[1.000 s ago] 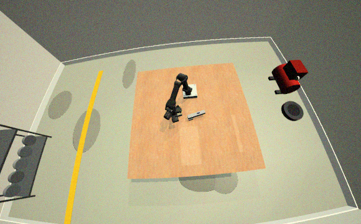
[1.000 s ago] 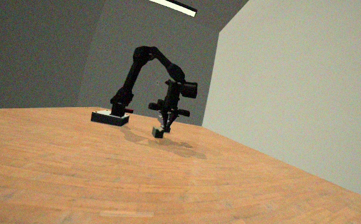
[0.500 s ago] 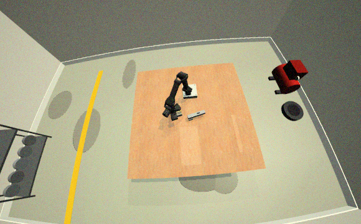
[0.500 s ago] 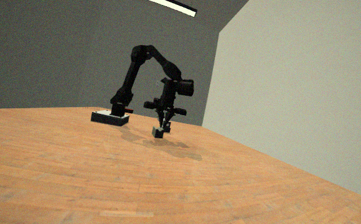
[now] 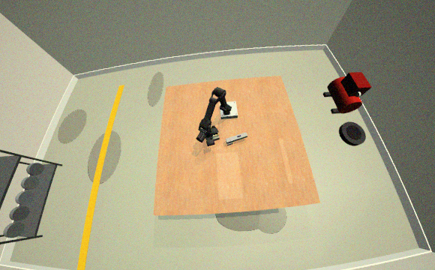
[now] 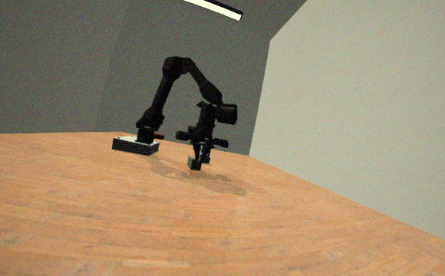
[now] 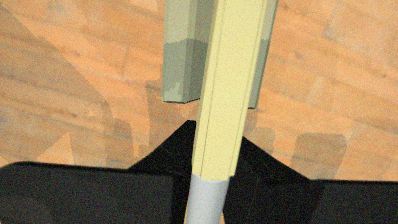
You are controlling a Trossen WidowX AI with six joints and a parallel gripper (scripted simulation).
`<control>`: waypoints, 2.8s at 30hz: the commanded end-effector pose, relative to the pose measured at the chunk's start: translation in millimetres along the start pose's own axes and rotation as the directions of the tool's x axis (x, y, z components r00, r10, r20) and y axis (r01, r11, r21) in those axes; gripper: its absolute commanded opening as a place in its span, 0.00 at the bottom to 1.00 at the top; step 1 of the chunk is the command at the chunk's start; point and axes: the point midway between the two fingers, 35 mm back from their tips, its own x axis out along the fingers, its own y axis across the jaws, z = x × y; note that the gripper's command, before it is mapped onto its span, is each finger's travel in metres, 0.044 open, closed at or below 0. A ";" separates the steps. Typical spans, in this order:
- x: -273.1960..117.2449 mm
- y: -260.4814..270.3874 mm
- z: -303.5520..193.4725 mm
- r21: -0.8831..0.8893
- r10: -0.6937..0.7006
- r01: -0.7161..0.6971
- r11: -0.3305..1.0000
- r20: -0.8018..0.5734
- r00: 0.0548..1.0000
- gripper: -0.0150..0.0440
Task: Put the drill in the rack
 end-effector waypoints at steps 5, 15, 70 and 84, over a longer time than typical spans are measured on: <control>8.6 0.0 0.5 -0.003 0.000 0.000 1.000 0.005 1.000 0.25; 19.0 -0.5 -0.4 -0.003 0.000 0.000 1.000 0.005 1.000 0.25; -50.7 0.5 -2.0 -0.003 -0.001 0.001 1.000 0.005 1.000 1.00; -126.3 -98.4 3.1 0.112 -0.391 0.416 0.902 -0.196 0.899 1.00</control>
